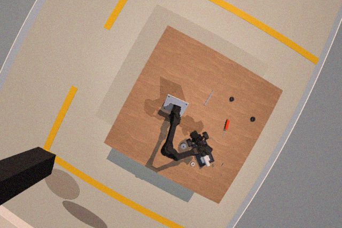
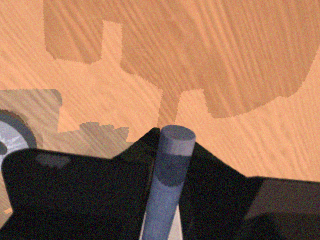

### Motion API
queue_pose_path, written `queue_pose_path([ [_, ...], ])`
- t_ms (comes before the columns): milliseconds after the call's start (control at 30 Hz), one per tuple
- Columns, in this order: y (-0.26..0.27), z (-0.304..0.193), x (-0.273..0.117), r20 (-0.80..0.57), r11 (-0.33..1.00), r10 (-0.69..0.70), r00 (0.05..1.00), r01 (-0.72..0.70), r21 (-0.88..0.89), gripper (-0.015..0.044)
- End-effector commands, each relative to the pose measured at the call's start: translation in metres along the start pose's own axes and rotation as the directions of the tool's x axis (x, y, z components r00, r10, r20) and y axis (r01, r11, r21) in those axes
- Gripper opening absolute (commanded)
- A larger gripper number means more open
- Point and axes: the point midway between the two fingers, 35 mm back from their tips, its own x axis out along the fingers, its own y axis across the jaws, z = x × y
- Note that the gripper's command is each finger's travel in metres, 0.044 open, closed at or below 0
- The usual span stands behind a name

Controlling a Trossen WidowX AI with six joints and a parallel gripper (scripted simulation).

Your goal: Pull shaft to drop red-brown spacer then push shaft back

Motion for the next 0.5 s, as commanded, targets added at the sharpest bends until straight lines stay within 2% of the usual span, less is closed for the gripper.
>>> queue_pose_path([
  [0,-0.0007,-0.0057,-0.0017,-0.008,1.0,-0.006,1.0,0.006,0.002,0.0],
  [467,-0.0006,-0.0113,-0.0018,-0.008,1.0,-0.006,1.0,0.006,0.003,0.0],
])
